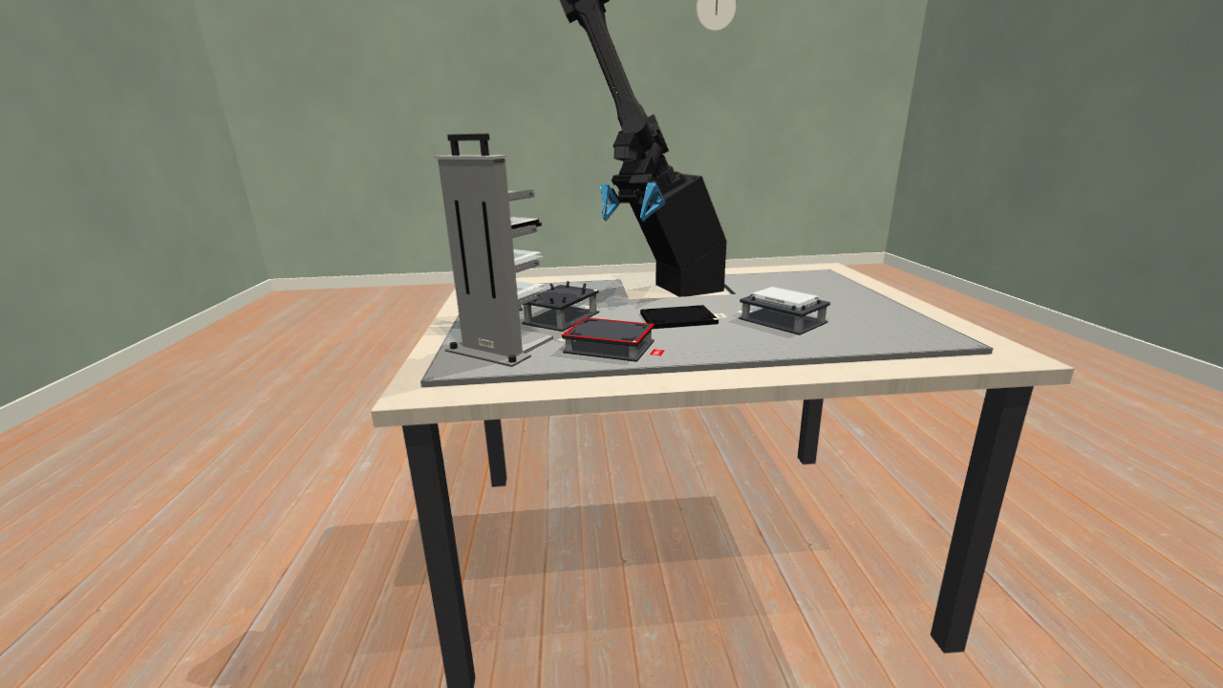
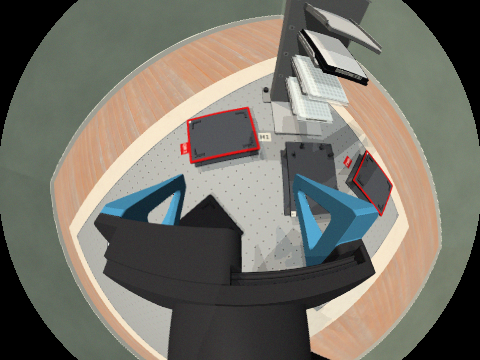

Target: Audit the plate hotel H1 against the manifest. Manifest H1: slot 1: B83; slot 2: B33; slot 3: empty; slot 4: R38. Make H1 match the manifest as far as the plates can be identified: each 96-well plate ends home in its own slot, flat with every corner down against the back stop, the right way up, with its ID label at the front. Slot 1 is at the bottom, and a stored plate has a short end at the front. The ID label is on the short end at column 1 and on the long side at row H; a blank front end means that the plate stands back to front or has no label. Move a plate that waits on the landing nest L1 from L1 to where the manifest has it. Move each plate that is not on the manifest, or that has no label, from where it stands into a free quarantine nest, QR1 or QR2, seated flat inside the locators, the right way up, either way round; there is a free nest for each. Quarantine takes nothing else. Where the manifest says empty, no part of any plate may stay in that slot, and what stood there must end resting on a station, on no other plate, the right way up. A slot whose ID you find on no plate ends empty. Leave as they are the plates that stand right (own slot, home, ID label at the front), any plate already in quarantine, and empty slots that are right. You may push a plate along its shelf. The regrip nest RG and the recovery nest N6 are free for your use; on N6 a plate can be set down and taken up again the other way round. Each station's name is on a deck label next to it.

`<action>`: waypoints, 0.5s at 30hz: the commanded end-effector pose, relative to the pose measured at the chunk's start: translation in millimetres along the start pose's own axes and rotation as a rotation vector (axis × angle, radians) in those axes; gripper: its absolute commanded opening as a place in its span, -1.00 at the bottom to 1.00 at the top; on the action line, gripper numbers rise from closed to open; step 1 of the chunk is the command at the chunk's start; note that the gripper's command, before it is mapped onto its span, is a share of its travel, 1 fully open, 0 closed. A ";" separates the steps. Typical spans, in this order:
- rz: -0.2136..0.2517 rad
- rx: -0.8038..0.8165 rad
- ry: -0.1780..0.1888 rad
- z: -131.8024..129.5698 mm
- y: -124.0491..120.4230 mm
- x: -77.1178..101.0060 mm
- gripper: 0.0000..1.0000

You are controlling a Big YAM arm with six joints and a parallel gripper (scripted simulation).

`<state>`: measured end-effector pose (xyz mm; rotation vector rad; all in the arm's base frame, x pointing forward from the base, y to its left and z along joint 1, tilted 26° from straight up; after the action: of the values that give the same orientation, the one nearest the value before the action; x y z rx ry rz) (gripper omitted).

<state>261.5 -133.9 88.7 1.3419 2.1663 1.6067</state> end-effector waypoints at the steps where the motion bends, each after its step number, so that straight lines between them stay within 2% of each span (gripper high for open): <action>1: 0.008 0.036 -0.017 -12.5 1.0 -3.2 1.00; 15: 0.010 0.040 -0.017 -52.0 -5.3 -5.2 1.00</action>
<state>239.0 -167.9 102.9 1.3415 2.1748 1.5975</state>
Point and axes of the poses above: the point where the finger pads meet when closed, its own x axis back along the fingers, its own z axis across the jaws, y = z × x, the point moved 4 cm from there along x, back along the fingers, and after that the axes turned 13 degrees about x, right-handed, at the moved point
